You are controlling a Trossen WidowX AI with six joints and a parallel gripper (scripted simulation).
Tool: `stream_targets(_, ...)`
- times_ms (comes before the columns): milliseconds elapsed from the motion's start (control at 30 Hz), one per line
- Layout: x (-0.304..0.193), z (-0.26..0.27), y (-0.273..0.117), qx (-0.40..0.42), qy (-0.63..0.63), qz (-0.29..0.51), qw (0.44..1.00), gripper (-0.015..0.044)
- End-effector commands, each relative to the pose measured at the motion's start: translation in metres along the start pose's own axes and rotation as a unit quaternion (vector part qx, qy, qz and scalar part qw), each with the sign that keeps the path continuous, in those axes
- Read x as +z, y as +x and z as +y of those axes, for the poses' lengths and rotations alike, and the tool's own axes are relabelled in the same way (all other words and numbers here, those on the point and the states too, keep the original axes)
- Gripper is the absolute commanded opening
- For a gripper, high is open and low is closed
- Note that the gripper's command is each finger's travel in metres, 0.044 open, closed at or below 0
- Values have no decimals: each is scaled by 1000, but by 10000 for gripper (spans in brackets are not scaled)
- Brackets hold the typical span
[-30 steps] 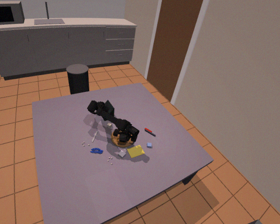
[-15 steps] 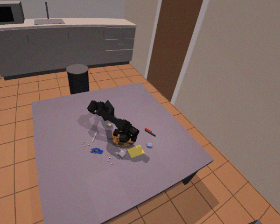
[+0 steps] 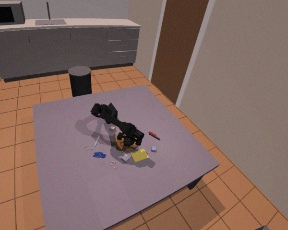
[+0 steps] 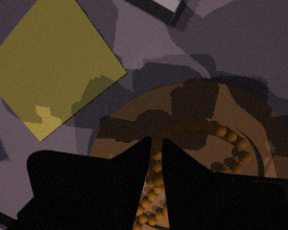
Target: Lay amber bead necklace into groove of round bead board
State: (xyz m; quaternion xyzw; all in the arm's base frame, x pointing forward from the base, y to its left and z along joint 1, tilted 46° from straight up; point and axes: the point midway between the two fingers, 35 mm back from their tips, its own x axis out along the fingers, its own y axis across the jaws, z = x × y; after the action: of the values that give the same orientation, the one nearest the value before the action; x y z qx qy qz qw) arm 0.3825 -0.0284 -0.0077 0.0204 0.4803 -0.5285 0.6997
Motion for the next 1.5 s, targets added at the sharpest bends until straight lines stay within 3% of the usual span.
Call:
stream_targets(0, 2, 4, 0, -1, 2, 0, 1000, 0)
stream_targets(300, 2, 4, 8, -1, 2, 0, 1000, 0)
stream_targets(867, 1, 3, 3, -1, 2, 1, 1000, 440)
stream_targets(1467, 1, 3, 0, -1, 2, 0, 1000, 440)
